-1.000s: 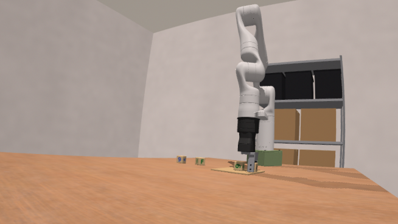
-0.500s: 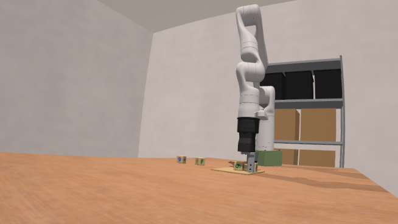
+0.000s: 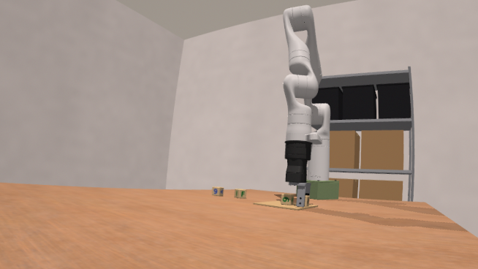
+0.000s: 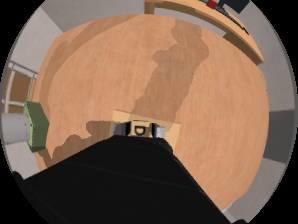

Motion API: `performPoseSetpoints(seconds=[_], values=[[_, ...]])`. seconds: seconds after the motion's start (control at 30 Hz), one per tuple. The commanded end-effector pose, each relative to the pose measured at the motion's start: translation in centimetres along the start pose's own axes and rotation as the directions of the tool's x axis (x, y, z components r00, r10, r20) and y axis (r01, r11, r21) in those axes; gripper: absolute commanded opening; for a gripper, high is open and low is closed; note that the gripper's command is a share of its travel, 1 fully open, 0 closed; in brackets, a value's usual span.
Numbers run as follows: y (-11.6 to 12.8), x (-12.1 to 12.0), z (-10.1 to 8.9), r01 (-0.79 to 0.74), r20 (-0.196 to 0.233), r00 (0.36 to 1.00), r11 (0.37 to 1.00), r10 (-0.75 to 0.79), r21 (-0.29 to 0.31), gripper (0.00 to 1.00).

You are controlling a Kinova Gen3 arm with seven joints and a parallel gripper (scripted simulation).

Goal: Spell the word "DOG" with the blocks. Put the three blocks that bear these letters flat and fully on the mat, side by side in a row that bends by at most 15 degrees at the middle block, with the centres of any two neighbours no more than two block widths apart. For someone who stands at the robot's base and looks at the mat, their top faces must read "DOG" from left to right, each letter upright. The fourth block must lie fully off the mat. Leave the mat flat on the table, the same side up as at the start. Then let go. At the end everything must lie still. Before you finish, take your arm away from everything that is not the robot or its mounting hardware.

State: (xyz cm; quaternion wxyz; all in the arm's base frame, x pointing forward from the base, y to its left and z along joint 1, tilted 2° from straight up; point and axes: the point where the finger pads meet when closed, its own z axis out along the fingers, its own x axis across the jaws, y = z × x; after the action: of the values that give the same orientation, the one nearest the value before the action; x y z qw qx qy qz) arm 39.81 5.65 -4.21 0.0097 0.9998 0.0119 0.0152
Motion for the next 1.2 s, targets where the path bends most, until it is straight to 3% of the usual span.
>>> performPoseSetpoints(seconds=[0.0, 0.2, 0.47, 0.87, 1.17], values=[[0.0, 0.1, -0.1, 0.000, -0.002, 1.000, 1.000, 0.000, 0.000, 0.87], [0.0, 0.1, -0.2, 0.000, -0.002, 1.000, 1.000, 0.000, 0.000, 0.87], [0.0, 0.1, -2.1, 0.000, -0.002, 1.000, 1.000, 0.000, 0.000, 0.87], [0.0, 0.0, -8.0, 0.000, -0.002, 1.000, 1.000, 0.000, 0.000, 0.87], [0.0, 0.0, -9.1, 0.000, -0.002, 1.000, 1.000, 0.000, 0.000, 0.87]])
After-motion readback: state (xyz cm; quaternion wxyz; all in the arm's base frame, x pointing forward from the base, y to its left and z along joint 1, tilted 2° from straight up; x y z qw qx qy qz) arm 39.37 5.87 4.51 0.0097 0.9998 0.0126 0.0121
